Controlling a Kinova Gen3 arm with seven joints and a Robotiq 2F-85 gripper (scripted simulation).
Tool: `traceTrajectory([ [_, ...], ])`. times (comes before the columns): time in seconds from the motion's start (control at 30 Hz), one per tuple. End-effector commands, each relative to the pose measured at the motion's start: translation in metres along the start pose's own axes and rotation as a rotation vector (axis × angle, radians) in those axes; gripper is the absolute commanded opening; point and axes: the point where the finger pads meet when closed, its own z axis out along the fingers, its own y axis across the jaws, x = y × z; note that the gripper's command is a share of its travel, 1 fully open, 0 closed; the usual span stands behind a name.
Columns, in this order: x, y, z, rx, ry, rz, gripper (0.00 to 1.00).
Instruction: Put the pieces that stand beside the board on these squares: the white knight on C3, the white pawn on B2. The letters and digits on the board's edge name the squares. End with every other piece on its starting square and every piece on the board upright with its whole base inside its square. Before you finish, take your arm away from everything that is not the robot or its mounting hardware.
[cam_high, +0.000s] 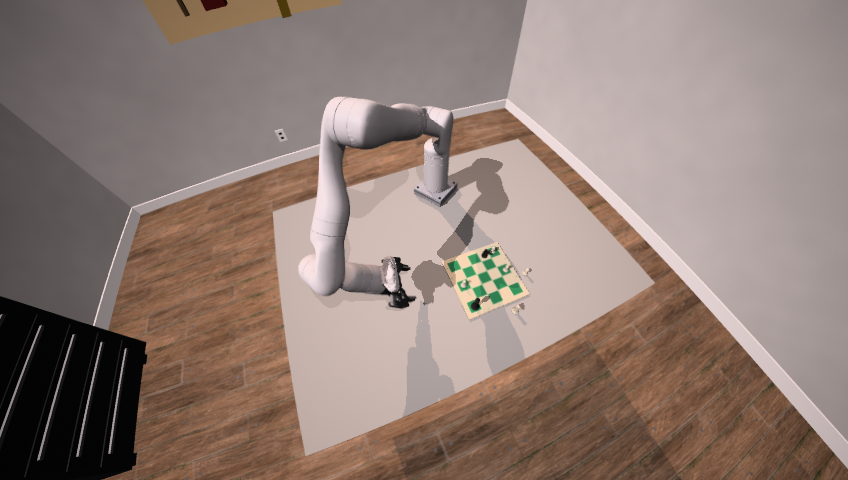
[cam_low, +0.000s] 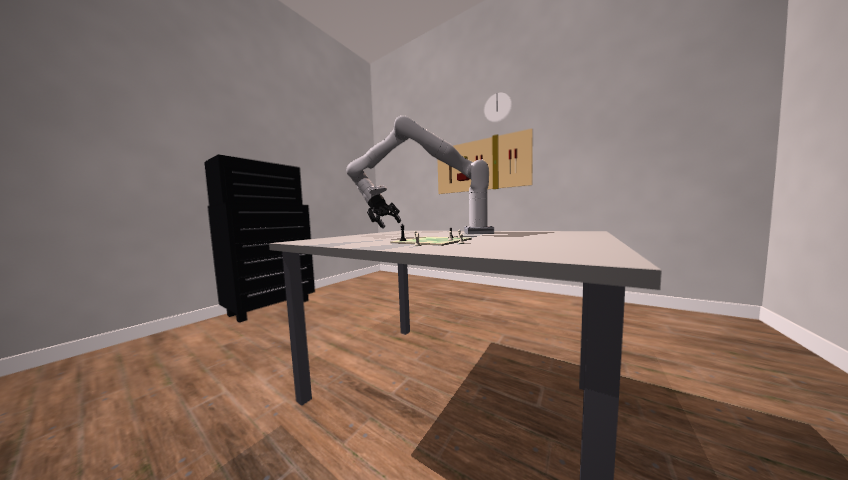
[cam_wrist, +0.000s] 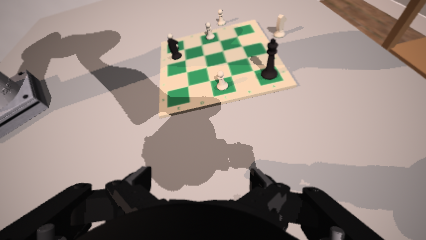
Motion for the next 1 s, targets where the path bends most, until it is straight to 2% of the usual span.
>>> traceTrajectory([
  [0.0,-0.0010,0.0026,0.0007,-0.003,0.016,-0.014,1.00],
  [0.2,-0.0010,0.0026,0.0007,-0.003,0.016,-0.014,1.00],
  [0.23,-0.0010,0.0055,0.0019,-0.003,0.037,-0.035,1.00],
  [0.5,-0.0010,0.0055,0.0019,-0.003,0.037,-0.035,1.00],
  [0.53,-0.0009,0.0085,0.0033,-0.003,0.058,-0.056,1.00],
  [0.97,-0.0008,0.0113,0.0046,-0.003,0.078,-0.076,1.00],
])
